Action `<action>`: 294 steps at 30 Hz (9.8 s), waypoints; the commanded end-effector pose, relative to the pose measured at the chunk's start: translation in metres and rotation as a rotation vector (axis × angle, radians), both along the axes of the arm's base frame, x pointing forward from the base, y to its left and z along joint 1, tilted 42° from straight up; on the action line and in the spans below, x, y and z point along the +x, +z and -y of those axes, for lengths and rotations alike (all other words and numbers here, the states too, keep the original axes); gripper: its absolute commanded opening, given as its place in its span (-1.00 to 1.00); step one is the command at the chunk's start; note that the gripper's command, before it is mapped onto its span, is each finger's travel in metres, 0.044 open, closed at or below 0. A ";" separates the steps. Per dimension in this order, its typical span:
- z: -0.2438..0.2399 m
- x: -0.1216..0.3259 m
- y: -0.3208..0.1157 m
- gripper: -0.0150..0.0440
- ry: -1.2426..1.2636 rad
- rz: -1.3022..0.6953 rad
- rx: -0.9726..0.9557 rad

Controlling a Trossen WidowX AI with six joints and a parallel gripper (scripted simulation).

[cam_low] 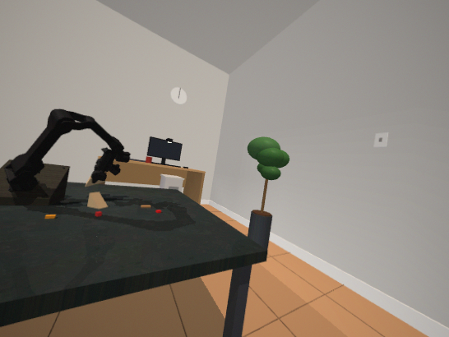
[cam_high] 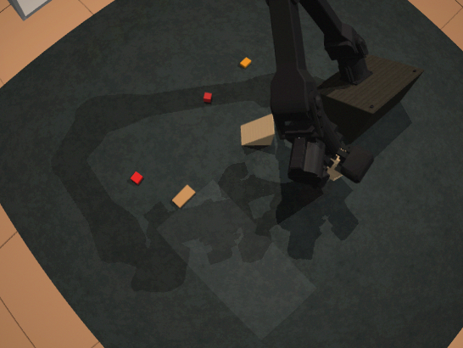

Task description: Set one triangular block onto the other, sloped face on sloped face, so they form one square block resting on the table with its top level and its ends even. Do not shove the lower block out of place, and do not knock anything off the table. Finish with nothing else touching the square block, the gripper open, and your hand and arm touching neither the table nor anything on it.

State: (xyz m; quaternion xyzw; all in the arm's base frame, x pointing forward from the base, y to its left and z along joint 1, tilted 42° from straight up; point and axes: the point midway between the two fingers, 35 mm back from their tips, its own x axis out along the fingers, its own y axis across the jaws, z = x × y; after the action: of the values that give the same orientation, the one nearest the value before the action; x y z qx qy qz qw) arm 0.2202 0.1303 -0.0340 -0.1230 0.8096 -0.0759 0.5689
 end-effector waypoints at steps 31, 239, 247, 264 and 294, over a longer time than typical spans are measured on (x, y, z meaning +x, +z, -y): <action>-0.006 -0.005 -0.003 -0.49 1.118 -0.368 0.106; 0.167 0.066 0.075 -0.49 2.112 -1.014 0.153; 0.167 0.066 0.075 -0.49 2.112 -1.014 0.153; 0.168 0.066 0.074 -0.49 2.113 -1.015 0.150; 0.168 0.065 0.072 0.75 2.112 -1.014 0.160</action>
State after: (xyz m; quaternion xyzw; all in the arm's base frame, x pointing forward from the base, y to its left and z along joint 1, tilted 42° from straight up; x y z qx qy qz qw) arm 0.2854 -0.0377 0.0380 -0.7137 0.4421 0.5424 -0.0319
